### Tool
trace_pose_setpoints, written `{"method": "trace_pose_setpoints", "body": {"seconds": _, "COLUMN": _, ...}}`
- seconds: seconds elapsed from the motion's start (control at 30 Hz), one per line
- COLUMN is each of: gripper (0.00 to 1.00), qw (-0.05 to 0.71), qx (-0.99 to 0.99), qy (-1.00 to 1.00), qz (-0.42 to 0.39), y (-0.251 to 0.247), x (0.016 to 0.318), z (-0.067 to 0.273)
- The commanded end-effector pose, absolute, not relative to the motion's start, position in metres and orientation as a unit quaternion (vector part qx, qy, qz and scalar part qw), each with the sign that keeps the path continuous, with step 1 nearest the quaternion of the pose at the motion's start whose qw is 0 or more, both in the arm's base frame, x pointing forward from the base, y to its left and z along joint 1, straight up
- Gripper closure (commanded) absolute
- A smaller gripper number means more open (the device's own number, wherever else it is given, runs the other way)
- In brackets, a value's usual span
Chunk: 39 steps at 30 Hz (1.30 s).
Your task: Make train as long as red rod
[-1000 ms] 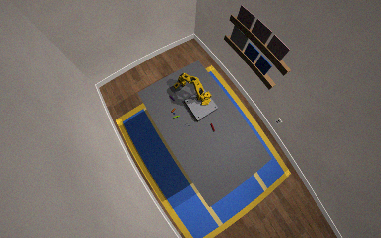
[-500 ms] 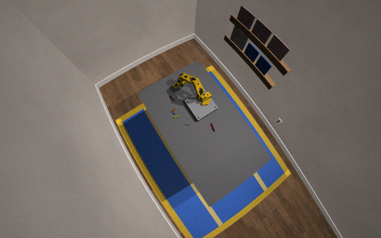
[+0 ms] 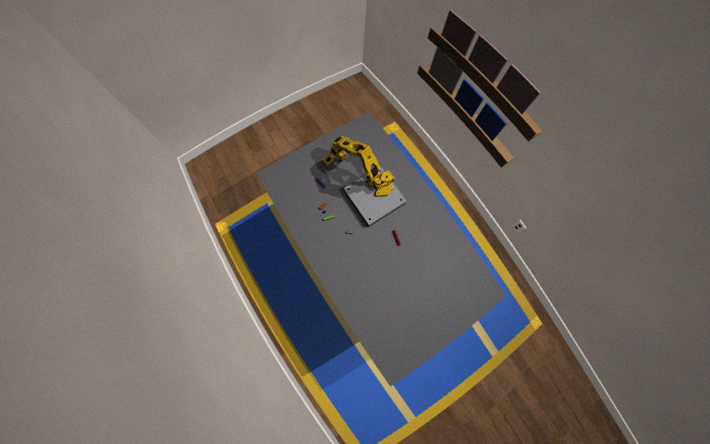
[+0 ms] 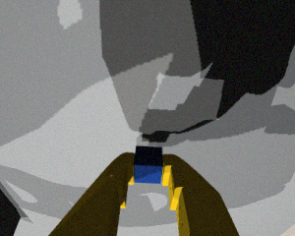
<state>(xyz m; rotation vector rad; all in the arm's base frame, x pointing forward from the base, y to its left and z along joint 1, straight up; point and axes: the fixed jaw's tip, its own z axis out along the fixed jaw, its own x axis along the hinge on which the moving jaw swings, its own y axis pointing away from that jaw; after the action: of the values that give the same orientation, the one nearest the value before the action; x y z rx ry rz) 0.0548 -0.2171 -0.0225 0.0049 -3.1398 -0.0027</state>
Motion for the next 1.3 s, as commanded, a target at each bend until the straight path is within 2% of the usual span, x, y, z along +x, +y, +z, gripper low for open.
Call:
{"method": "trace_pose_setpoints", "body": {"seconds": 0.0, "gripper": 1.00, "qw": 0.001, "qx": 0.000, "qy": -1.000, "qz": -0.004, "y": -0.2164, "x": 0.0566, "z": -0.0244}}
{"method": "trace_pose_setpoints", "body": {"seconds": 1.27, "gripper": 1.00, "qw": 0.000, "qx": 0.001, "qy": -1.000, "qz": -0.001, "y": -0.2166, "x": 0.0569, "z": -0.0314}}
